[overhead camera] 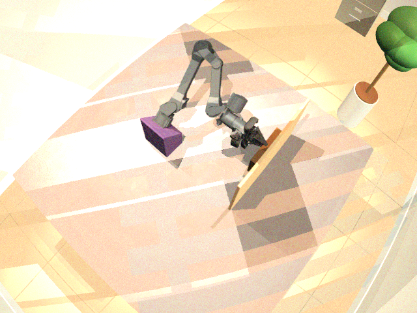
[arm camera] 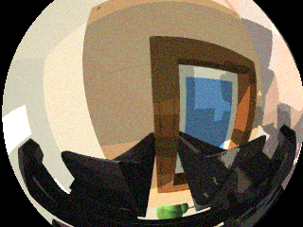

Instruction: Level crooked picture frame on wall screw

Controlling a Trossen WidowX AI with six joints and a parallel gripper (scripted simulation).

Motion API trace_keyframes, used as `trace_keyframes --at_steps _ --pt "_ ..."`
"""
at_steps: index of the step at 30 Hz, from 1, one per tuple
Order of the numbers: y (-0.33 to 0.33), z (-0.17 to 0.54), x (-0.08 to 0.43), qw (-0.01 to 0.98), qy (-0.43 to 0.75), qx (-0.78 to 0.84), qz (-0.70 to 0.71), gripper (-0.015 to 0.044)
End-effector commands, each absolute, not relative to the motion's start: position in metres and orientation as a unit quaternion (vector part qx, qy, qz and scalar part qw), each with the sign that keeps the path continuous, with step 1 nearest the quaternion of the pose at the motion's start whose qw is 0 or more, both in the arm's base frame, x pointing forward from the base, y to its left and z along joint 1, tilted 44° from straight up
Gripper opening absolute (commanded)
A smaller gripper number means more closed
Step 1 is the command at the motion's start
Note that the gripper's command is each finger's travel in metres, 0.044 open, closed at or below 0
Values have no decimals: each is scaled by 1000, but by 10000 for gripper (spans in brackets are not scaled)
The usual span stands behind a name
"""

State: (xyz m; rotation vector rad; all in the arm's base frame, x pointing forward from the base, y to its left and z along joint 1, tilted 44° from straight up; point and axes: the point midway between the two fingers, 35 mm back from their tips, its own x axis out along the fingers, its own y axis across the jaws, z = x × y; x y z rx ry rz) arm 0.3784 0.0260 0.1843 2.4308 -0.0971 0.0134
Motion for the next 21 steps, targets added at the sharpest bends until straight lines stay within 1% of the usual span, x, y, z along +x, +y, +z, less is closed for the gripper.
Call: trace_keyframes --at_steps 1,21 --pt "26 184 378 360 -36 932 4 0" --pt "26 185 379 401 -36 915 3 0"
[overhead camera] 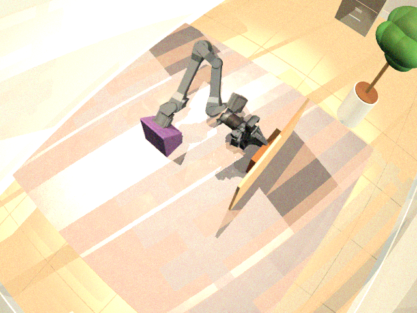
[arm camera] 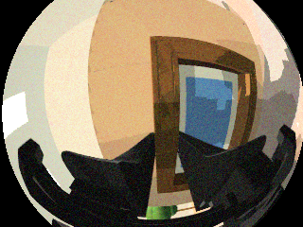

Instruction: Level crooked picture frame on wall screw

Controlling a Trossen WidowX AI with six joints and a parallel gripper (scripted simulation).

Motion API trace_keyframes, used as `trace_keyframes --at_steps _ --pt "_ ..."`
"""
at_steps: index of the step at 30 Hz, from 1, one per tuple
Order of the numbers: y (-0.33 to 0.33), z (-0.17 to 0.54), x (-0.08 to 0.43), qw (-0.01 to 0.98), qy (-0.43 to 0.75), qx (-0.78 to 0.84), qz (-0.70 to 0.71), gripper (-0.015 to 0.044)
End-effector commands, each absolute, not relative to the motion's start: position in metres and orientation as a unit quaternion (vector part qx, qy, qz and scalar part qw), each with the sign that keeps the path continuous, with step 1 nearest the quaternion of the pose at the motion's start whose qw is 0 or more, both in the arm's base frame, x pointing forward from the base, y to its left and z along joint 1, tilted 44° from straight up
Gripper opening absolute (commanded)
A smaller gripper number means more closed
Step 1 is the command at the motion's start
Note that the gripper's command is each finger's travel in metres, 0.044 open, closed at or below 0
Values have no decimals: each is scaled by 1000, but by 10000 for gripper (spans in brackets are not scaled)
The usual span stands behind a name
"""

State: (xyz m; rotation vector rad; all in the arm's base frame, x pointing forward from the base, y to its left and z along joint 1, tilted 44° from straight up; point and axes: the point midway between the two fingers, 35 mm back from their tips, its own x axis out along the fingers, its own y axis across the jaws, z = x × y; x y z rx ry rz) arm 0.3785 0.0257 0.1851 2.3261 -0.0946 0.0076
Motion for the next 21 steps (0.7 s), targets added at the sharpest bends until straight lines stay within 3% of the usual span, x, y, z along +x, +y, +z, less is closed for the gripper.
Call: trace_keyframes --at_steps 1,2,12,16,21 --pt "26 185 379 401 -36 915 3 0" --pt "26 185 379 401 -36 915 3 0" --pt "26 185 378 397 -37 917 3 260" --pt "26 186 377 395 -37 918 3 260" --pt "34 190 336 335 -37 942 5 260"
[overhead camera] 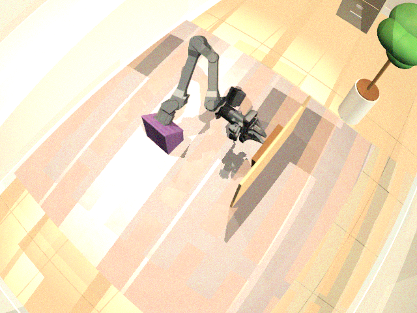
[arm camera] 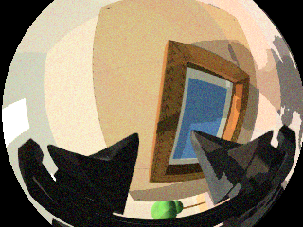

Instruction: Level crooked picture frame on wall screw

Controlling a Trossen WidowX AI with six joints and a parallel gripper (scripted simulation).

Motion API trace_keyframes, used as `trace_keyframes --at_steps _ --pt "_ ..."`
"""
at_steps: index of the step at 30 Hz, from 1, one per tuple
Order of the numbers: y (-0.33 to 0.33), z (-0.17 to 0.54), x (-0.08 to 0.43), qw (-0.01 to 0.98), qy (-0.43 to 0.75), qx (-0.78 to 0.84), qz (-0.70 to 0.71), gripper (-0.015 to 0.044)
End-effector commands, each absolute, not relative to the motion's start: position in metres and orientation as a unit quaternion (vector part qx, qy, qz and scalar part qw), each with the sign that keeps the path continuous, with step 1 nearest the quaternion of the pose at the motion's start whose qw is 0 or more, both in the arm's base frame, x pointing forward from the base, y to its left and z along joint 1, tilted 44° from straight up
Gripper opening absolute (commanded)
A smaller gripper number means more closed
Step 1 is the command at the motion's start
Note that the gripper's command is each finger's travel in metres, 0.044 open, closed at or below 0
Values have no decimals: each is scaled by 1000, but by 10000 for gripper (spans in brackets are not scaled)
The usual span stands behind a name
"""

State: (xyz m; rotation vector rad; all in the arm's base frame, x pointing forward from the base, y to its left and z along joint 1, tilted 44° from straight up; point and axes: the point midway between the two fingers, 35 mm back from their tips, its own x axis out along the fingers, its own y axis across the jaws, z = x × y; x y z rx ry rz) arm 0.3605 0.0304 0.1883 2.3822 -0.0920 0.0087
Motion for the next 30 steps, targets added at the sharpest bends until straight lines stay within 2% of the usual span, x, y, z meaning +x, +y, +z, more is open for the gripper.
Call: trace_keyframes --at_steps 1,7,12,23,30 --pt "35 189 326 321 -37 946 6 260" --pt "36 178 281 245 -36 969 8 260" --pt "36 181 286 257 -34 966 9 260" --pt "-15 201 257 187 -35 982 10 260" --pt "-16 201 256 187 -38 982 11 260"
